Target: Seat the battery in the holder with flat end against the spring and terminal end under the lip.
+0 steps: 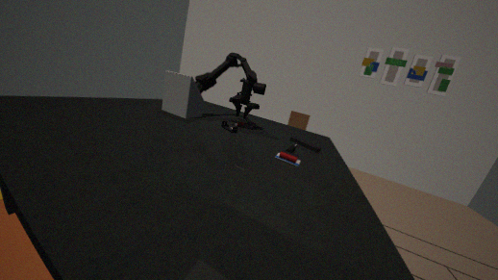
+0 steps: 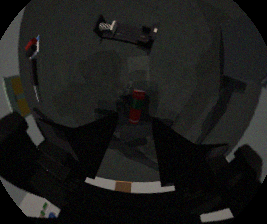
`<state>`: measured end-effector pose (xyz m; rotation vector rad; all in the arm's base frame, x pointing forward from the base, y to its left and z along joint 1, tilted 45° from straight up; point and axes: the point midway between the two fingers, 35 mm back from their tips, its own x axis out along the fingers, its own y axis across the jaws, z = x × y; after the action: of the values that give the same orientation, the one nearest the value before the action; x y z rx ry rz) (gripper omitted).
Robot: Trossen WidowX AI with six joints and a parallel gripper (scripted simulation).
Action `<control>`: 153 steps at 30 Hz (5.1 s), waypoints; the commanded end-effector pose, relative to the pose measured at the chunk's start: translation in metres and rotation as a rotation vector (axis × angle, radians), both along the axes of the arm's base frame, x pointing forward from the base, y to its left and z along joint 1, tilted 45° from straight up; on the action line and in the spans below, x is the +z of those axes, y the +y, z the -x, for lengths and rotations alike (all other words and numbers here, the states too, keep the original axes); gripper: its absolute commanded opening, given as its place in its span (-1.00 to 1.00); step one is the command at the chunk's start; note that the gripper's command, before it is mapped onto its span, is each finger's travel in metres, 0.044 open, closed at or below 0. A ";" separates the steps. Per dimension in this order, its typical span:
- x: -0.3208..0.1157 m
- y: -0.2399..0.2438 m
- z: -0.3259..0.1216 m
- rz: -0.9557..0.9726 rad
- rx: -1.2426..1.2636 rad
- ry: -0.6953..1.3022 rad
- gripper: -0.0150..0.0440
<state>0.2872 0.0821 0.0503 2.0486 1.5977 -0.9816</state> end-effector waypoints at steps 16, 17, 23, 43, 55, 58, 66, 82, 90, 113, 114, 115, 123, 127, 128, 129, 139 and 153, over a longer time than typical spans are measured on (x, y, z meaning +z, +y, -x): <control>-0.018 0.018 -0.004 -0.007 -0.007 0.014 0.29; -0.019 0.019 -0.004 -0.008 -0.007 0.014 0.29; -0.025 0.026 -0.005 -0.009 -0.008 0.015 0.29; -0.034 0.036 -0.006 -0.012 -0.009 0.015 -0.26; -0.010 0.009 -0.004 -0.004 -0.010 0.005 -0.26; 0.000 0.001 -0.001 -0.009 -0.009 0.014 -0.26; -0.006 -0.010 -0.002 0.012 0.077 -0.070 -0.26; -0.038 -0.058 -0.005 0.094 0.483 -0.459 -0.26; -0.053 -0.081 -0.001 0.126 0.690 -0.653 -0.26; -0.080 -0.109 0.010 0.129 1.028 -0.956 -0.26; -0.081 -0.108 0.010 0.113 1.034 -0.953 -0.26; -0.083 -0.106 0.010 0.097 1.039 -0.949 -0.26; -0.096 -0.091 0.010 -0.030 1.079 -0.917 -0.26; -0.102 -0.083 0.011 -0.090 1.096 -0.899 -0.26; -0.102 -0.083 0.011 -0.097 1.099 -0.897 -0.26; -0.103 -0.082 0.011 -0.100 1.099 -0.896 -0.26; -0.105 -0.081 0.010 -0.134 1.121 -0.885 -0.26; -0.109 -0.079 0.006 -0.217 1.148 -0.861 -0.26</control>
<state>0.2797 0.0039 -0.0581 0.9898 1.8662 0.4213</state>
